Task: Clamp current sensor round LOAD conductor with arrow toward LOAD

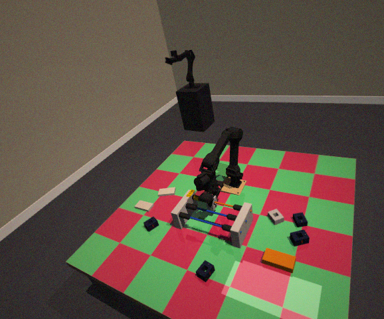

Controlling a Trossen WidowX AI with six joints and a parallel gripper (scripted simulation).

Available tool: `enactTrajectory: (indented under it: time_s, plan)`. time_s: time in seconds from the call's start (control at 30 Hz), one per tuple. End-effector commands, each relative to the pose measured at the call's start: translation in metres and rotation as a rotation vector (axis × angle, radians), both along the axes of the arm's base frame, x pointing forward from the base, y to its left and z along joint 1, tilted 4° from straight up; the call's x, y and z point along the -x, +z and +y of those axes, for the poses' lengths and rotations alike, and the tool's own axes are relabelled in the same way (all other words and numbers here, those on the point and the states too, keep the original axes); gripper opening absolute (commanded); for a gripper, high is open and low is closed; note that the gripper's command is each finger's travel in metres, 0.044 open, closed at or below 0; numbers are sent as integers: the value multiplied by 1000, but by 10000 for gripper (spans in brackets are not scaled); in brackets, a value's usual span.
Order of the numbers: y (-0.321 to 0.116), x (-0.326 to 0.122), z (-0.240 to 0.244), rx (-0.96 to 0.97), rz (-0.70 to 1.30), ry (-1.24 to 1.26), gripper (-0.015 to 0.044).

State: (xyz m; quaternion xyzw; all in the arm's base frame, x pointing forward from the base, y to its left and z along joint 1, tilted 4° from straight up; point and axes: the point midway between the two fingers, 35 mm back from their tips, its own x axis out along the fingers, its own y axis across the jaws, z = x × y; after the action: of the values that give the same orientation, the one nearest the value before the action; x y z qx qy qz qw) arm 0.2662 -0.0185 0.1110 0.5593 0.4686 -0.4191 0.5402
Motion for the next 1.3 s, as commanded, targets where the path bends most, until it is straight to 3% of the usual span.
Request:
enactTrajectory:
  time_s: [0.0, 0.87, 1.2, 1.27]
  plan:
    - [0, -1, 0, 1, 1, 0, 0]
    - [-5, 3, 0, 0, 1, -1, 0]
    - [-1, 2, 0, 0, -1, -2, 263]
    - [-1, 2, 0, 0, -1, -2, 268]
